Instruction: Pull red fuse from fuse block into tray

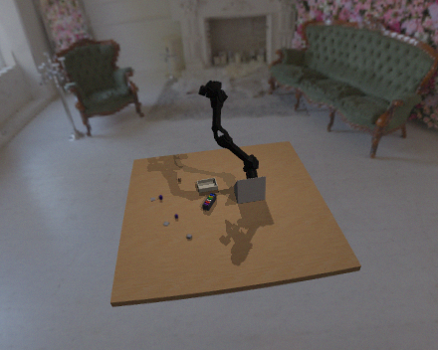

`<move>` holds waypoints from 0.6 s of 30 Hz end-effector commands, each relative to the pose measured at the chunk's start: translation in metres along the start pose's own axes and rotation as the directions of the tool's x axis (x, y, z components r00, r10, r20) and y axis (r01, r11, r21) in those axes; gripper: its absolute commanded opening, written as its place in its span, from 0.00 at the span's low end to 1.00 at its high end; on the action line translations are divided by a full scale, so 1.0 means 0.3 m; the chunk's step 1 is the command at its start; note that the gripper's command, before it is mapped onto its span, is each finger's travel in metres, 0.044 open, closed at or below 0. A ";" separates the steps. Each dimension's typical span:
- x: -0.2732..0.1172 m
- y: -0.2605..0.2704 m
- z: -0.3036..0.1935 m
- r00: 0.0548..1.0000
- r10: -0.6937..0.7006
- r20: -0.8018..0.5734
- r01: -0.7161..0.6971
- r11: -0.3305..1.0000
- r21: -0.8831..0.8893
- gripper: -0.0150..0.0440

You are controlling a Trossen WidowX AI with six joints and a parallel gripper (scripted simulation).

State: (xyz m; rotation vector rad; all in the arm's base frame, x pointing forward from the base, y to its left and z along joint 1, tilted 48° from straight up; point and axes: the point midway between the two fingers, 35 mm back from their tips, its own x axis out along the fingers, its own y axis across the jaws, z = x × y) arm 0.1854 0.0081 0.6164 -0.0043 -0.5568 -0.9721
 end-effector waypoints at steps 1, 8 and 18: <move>-0.001 -0.006 0.005 1.000 0.001 0.001 -0.001 1.000 0.007 0.30; 0.025 -0.257 0.113 1.000 0.009 0.013 -0.013 0.964 0.264 0.37; 0.176 -0.579 0.039 0.996 -0.018 -0.086 0.057 0.874 0.482 0.37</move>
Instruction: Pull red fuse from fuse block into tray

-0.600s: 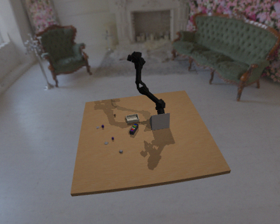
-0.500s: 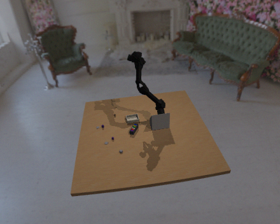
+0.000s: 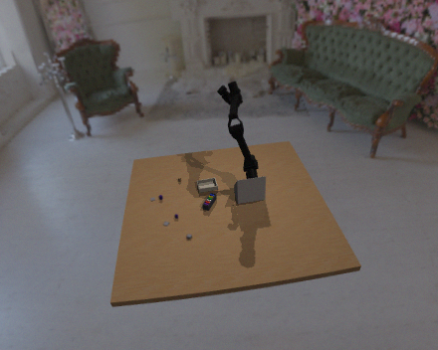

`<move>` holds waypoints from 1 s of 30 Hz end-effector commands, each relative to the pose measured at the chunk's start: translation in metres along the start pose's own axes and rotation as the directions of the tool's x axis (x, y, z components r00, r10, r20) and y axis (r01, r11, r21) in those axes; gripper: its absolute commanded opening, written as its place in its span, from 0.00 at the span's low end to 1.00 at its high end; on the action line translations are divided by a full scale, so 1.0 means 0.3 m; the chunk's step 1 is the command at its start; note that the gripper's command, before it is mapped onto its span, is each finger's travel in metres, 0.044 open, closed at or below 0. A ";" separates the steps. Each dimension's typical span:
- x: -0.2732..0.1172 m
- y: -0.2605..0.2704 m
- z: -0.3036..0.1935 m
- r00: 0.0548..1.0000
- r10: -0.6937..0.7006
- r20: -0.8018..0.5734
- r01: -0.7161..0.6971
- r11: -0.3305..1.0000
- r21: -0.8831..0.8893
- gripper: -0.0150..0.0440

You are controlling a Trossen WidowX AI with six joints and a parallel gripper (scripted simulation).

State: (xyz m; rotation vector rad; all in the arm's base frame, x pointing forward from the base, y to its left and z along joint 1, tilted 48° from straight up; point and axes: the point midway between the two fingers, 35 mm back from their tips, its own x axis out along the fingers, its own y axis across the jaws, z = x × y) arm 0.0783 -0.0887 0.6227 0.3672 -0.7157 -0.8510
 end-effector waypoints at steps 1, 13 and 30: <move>0.098 -0.172 -0.015 0.997 -0.052 -0.064 0.061 0.988 0.140 0.37; 0.372 -0.474 -0.384 0.917 -0.136 -0.375 0.268 0.906 0.328 0.37; 0.394 -0.533 -1.191 0.586 -0.239 -0.774 0.497 0.861 0.110 0.37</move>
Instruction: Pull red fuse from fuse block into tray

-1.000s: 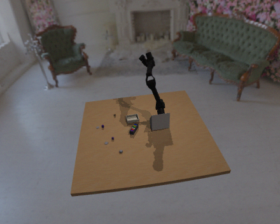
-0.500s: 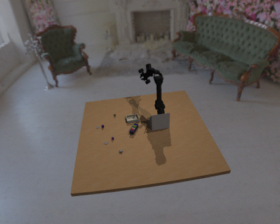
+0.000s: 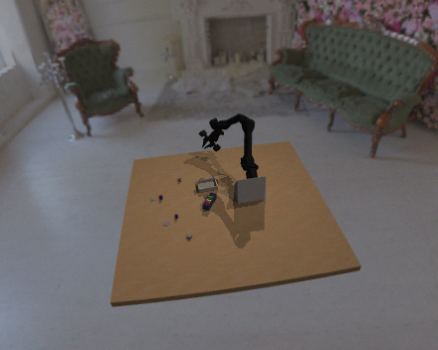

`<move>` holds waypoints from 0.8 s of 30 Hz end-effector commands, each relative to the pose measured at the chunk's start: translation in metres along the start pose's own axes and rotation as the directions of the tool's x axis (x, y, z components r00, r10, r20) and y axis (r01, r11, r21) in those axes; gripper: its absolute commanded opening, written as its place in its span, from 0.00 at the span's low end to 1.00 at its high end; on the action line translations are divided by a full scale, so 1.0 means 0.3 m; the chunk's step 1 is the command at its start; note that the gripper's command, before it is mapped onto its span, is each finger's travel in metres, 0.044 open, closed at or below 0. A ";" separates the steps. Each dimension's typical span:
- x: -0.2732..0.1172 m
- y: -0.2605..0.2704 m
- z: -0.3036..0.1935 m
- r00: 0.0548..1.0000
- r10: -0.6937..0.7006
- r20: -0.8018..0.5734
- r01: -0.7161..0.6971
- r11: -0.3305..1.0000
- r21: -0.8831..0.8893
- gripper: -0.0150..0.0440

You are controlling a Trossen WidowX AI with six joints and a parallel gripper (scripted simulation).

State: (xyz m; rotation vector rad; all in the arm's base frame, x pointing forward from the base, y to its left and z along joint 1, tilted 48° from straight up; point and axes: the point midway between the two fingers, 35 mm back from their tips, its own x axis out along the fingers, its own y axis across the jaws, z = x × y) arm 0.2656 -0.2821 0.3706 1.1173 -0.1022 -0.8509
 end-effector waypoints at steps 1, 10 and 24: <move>0.117 -0.073 -0.168 0.989 -0.113 -0.099 0.108 0.993 -0.051 0.37; 0.253 -0.239 -0.599 0.896 -0.373 -0.239 0.277 0.893 -0.354 0.37; 0.128 -0.630 -1.223 0.709 -0.700 -0.083 0.289 0.396 -0.872 0.37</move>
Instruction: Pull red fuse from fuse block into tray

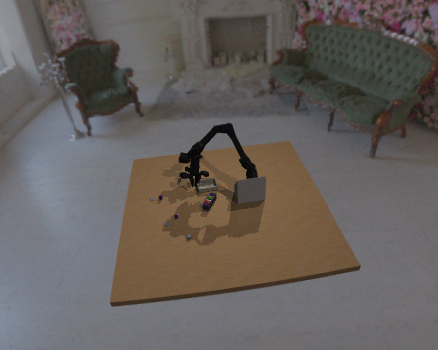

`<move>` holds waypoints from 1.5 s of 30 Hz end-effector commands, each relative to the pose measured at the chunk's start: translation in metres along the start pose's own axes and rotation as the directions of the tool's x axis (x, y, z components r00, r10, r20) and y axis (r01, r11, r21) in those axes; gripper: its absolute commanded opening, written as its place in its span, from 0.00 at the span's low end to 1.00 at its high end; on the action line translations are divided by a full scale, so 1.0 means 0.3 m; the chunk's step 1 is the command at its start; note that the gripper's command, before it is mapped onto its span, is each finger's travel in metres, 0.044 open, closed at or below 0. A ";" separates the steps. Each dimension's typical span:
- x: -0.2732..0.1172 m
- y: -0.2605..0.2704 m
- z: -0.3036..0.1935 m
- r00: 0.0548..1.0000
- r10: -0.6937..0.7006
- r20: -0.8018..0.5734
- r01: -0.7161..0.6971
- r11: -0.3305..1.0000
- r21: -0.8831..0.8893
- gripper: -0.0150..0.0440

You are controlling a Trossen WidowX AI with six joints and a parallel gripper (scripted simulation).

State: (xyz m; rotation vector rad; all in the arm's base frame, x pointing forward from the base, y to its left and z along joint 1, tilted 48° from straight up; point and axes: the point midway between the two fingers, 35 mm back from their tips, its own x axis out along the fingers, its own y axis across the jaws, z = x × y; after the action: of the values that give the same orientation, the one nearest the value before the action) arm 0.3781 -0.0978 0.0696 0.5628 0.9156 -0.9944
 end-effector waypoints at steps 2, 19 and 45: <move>0.062 -0.004 -0.276 0.986 -0.163 0.039 0.167 0.942 -0.291 0.37; 0.087 -0.068 -0.551 0.936 -0.258 0.241 0.353 0.709 -0.611 0.37; 0.164 -0.088 -0.529 0.935 -0.258 0.242 0.354 0.708 -0.611 0.37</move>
State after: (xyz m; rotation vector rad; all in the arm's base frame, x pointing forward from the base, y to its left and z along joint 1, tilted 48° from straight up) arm 0.3065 -0.0066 -0.0516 -0.2570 1.1674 -0.9116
